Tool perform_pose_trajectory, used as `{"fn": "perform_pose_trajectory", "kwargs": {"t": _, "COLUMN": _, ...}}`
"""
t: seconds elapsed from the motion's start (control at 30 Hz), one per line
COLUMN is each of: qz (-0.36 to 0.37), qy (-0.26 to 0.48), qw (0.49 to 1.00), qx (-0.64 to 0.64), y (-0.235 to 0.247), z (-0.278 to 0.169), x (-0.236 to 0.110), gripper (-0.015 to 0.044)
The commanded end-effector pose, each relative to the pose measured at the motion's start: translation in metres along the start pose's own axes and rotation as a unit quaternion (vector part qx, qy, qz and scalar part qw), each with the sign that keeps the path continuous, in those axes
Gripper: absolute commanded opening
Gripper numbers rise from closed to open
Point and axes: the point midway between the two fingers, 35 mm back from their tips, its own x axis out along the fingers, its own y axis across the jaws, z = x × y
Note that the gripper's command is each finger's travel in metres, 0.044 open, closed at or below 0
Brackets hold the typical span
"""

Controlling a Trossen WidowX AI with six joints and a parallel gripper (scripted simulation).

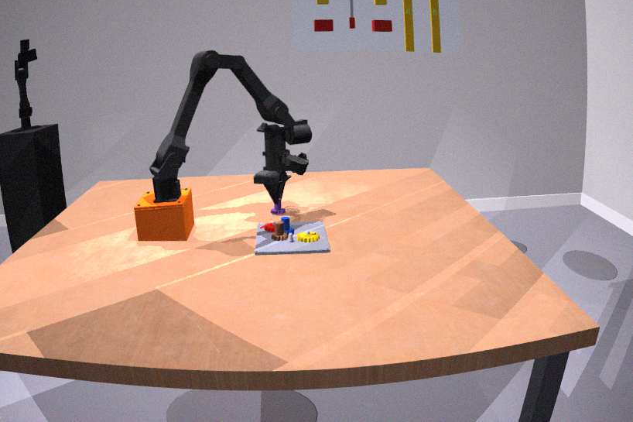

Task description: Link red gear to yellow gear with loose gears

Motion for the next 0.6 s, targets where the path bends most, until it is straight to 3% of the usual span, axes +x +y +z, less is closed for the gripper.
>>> {"fn": "perform_pose_trajectory", "kwargs": {"t": 0.0, "qz": -0.001, "qy": -0.007, "qw": 1.0, "qx": 0.003, "y": 0.001, "z": 0.004, "x": -0.012, "gripper": 0.0}}
{"fn": "perform_pose_trajectory", "kwargs": {"t": 0.57, "qz": 0.007, "qy": -0.001, "qw": 1.0, "qx": 0.001, "y": 0.005, "z": 0.005, "x": -0.07, "gripper": 0.0}}
